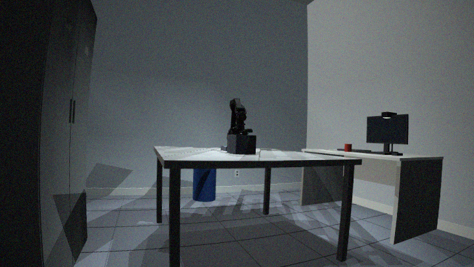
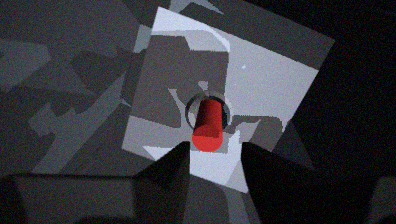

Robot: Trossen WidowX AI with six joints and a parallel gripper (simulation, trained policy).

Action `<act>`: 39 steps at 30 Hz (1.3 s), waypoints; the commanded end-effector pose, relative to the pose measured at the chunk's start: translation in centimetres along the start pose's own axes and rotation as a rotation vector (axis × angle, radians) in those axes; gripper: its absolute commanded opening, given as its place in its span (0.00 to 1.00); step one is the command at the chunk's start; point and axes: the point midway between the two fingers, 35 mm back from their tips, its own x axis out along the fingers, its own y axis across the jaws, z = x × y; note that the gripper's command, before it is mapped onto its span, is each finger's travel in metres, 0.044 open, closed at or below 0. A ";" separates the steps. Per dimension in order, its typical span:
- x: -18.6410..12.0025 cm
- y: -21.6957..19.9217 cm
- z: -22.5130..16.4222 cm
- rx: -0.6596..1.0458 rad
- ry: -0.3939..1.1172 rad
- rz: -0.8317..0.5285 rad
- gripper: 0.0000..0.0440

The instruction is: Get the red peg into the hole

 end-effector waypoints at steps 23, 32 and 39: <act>-5.5 2.7 2.2 0.009 0.118 0.189 0.43; -7.3 3.7 2.9 0.004 0.157 0.271 0.54; -7.9 4.2 3.9 -0.011 0.161 0.306 0.53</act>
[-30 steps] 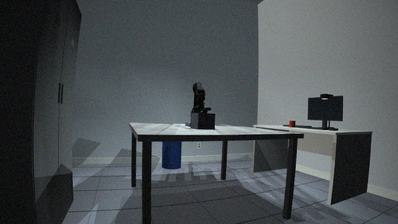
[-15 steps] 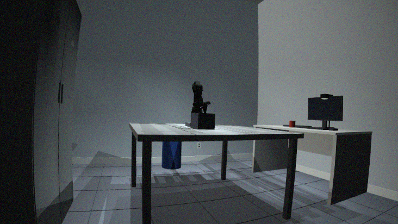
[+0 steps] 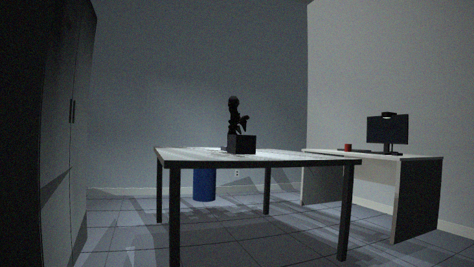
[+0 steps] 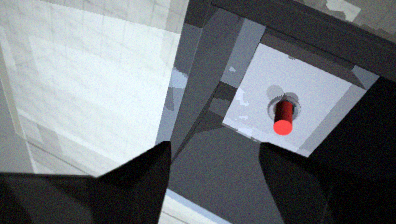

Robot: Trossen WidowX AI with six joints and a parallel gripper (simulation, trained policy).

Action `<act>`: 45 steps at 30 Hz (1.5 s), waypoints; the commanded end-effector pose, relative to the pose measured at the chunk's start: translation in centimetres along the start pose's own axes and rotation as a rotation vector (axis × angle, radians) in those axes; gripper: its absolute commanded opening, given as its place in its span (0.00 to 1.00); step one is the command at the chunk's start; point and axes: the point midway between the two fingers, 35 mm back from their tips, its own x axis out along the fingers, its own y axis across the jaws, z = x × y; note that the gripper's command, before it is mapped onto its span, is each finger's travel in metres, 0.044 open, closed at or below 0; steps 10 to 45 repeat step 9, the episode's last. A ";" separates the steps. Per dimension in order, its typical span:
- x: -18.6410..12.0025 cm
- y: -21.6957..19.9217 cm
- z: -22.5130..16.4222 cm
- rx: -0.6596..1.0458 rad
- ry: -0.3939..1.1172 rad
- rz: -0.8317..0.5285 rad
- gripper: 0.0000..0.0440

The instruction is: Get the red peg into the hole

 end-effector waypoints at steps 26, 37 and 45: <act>-0.4 1.0 1.9 -0.050 0.007 0.054 0.51; -0.4 1.0 1.9 -0.050 0.007 0.054 0.51; -0.4 1.0 1.9 -0.050 0.007 0.054 0.51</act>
